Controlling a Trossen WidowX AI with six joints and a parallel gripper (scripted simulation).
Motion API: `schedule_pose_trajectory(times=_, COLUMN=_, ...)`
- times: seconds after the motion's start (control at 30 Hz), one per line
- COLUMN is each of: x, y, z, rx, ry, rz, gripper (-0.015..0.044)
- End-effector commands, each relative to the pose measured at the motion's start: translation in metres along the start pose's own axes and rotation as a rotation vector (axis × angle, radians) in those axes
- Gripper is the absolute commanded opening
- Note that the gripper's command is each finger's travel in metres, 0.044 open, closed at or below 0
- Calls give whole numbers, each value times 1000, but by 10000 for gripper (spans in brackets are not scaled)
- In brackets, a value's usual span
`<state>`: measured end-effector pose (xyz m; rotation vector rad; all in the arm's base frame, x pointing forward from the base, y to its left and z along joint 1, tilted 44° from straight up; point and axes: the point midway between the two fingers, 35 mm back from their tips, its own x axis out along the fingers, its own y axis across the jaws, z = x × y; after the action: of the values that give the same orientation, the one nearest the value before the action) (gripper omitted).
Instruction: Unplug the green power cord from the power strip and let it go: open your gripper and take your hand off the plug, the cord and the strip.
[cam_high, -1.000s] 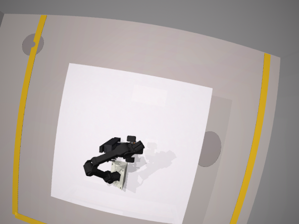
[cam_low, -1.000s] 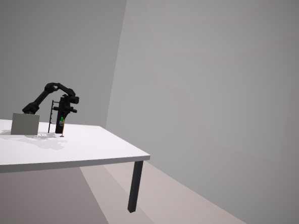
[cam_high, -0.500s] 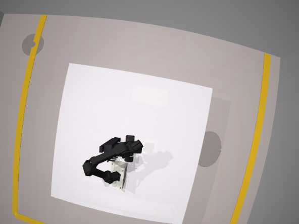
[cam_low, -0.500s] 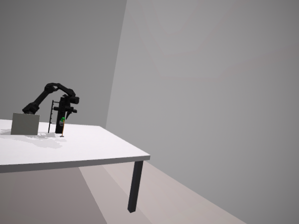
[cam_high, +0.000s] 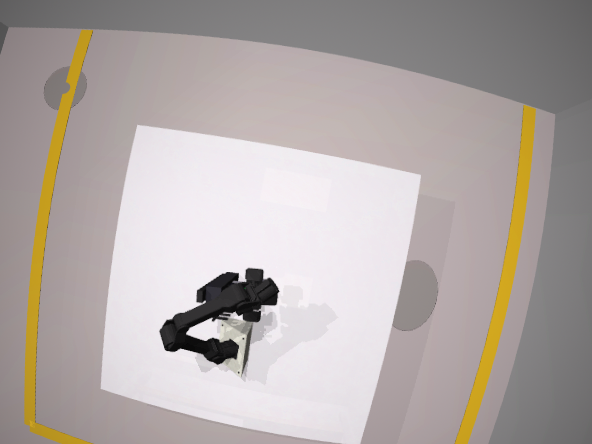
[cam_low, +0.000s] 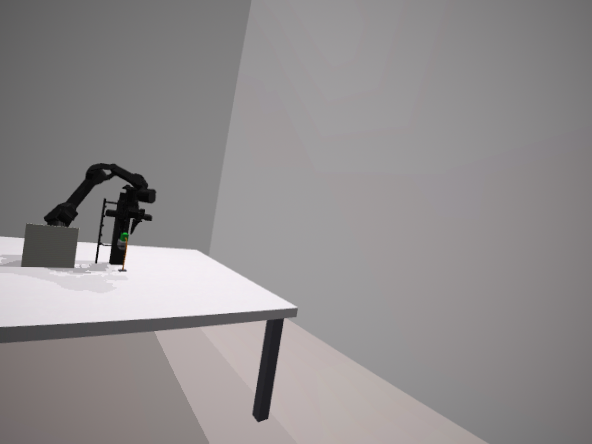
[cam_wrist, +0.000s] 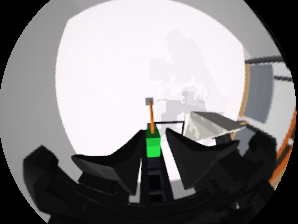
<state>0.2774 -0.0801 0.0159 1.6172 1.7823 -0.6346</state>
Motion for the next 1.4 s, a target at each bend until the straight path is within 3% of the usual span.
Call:
schedule_pose_trajectory(times=0.0, x=0, y=0, z=-8, rx=5, ry=5, rz=1, gripper=160)
schedule_pose_trajectory(times=0.97, x=12, y=-1, z=-30, rx=5, ry=7, rz=1, gripper=160)
schedule_pose_trajectory(times=1.07, x=10, y=-1, z=-29, rx=1, ry=3, rz=-4, gripper=81)
schedule_pose_trajectory(times=1.37, x=10, y=-1, z=-29, rx=1, ry=3, rz=-4, gripper=21)
